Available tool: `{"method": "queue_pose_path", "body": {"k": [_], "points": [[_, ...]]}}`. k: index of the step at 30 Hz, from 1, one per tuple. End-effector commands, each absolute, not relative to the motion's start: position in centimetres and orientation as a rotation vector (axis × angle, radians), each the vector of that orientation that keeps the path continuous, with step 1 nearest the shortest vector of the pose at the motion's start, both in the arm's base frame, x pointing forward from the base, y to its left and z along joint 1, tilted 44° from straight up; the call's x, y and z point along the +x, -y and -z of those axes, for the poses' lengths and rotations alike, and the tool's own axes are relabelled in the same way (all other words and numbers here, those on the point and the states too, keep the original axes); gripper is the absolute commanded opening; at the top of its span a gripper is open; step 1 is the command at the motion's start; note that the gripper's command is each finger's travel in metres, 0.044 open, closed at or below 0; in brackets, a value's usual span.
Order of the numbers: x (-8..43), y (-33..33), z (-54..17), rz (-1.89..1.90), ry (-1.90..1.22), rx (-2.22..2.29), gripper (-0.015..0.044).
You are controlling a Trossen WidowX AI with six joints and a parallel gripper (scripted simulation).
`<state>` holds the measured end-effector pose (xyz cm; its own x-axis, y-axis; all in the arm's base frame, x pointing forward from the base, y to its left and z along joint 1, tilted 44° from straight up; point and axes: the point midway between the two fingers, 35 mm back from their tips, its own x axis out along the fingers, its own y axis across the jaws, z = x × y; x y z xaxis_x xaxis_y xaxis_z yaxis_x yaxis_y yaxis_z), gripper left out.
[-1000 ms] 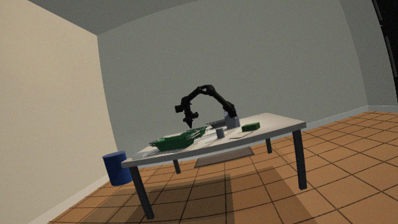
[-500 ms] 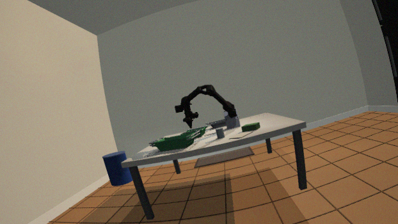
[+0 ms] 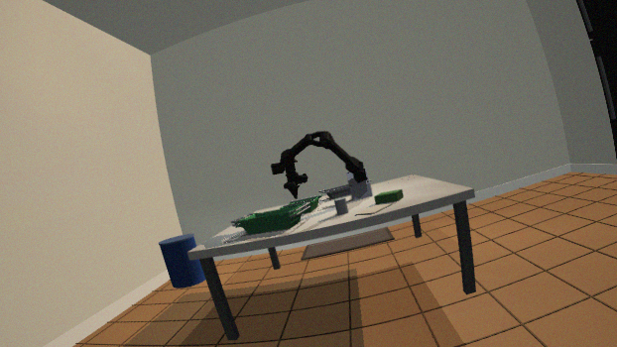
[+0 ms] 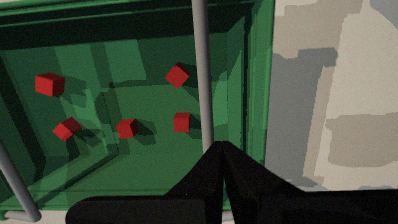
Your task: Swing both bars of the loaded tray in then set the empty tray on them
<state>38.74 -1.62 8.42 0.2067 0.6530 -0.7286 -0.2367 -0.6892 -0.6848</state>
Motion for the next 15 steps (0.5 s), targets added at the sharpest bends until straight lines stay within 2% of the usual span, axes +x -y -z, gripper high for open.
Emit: {"method": "queue_pose_path", "body": {"k": [1,11,15], "points": [[38.74,1.61,-8.42,-1.573,0.391,-1.766,0.0],[38.74,1.61,-8.42,-1.573,0.391,-1.766,0.0],[38.74,1.61,-8.42,-1.573,0.391,-1.766,0.0105]]}}
